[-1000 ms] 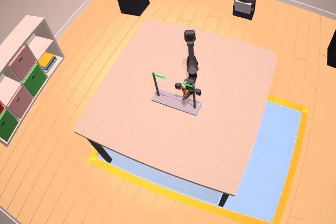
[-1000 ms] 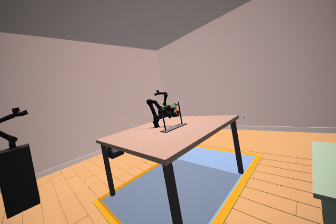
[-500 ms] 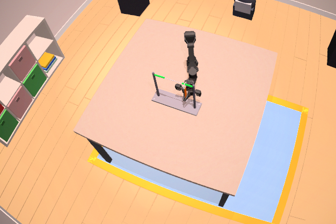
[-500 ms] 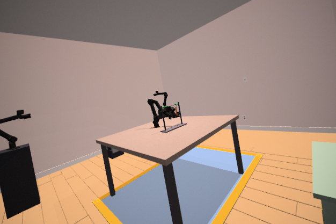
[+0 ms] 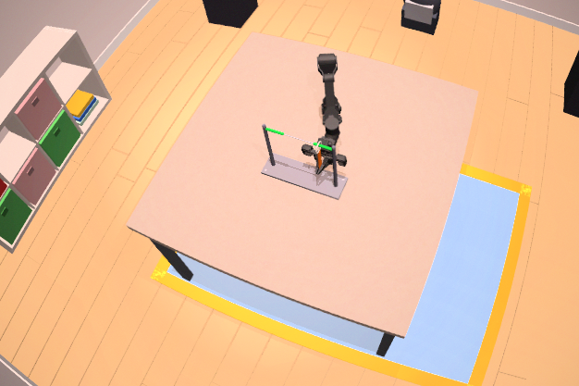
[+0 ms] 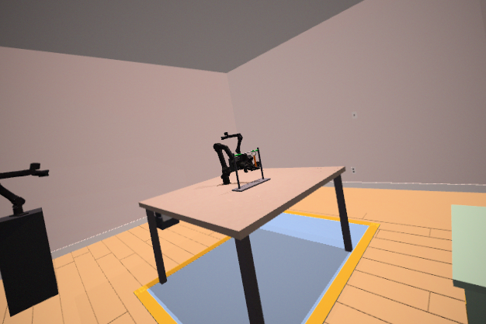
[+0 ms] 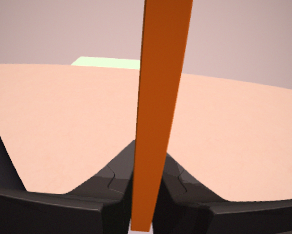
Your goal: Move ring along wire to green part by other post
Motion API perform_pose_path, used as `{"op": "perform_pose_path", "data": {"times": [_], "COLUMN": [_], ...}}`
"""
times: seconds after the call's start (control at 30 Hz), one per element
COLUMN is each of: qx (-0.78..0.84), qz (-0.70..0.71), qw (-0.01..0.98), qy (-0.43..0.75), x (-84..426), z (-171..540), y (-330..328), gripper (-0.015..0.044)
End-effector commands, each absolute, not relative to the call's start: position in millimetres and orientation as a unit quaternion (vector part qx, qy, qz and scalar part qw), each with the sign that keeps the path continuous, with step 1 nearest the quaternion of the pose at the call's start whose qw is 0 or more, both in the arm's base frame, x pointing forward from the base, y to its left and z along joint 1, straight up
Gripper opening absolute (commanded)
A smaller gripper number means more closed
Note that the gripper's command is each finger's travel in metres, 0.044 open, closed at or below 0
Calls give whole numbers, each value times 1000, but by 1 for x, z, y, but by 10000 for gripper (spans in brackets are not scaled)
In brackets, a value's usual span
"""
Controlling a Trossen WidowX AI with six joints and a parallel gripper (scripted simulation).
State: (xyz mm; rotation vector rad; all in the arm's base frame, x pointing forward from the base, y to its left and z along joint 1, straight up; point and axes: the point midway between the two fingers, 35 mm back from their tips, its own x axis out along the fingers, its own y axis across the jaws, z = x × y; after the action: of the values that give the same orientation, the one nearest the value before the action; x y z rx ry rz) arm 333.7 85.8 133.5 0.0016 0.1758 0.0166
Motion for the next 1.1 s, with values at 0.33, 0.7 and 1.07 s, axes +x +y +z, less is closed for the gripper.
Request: {"op": "perform_pose_path", "data": {"times": [0.33,0.7,1.07], "qx": [2,3,4], "qz": [8,7,6], "qw": [996,996,996], "qy": [88,89,89], "x": [324,300,284], "z": [136,141,142], "y": [86,86,85], "gripper": [160,160,160]}}
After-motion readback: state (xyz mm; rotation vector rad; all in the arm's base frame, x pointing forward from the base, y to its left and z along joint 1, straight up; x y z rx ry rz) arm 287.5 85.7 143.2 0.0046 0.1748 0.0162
